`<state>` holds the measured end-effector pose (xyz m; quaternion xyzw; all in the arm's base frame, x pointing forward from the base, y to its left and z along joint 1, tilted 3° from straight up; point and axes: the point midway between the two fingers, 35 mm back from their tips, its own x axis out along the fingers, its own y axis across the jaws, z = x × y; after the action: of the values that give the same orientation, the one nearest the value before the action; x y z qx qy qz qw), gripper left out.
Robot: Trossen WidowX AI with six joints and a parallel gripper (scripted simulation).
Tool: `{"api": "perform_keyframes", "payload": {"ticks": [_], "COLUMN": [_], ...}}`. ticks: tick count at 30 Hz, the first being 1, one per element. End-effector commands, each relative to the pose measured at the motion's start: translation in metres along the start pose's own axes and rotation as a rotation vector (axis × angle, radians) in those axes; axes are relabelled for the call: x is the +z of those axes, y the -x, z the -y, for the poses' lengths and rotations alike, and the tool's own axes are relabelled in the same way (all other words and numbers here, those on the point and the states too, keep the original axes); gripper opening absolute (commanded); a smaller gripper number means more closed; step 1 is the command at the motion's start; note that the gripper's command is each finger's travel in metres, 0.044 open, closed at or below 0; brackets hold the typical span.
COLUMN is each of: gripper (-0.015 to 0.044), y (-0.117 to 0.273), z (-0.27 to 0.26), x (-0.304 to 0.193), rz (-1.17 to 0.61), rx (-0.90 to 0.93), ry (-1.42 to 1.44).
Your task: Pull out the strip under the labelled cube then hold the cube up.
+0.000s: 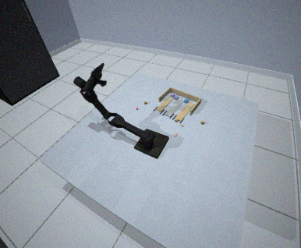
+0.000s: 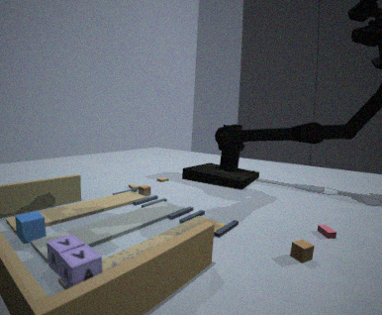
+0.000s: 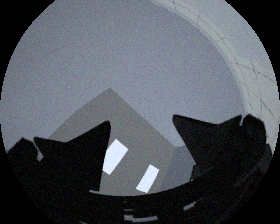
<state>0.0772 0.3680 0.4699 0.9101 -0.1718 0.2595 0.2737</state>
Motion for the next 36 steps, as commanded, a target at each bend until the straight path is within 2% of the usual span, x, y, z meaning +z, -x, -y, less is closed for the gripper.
{"api": "perform_keyframes", "payload": {"ticks": [1,11,16,21,28,36], "gripper": [0.0400,0.0400,0.0400,0.0400,0.0400,0.0400], "y": [0.000,-0.018,-0.044,-0.080,-0.132,-0.173], "z": [-0.003,-0.152,-0.229,-0.283,-0.305,-0.259], "x": [-0.001,-0.007,0.025,0.081,0.178,0.295], "rz": [0.000,0.026,0.087,0.188,0.390,0.691], "rx": [0.000,0.018,0.038,0.083,0.217,0.525], "ry": [-0.014,-0.742,-1.193,-1.635,-2.182,-2.669]}}
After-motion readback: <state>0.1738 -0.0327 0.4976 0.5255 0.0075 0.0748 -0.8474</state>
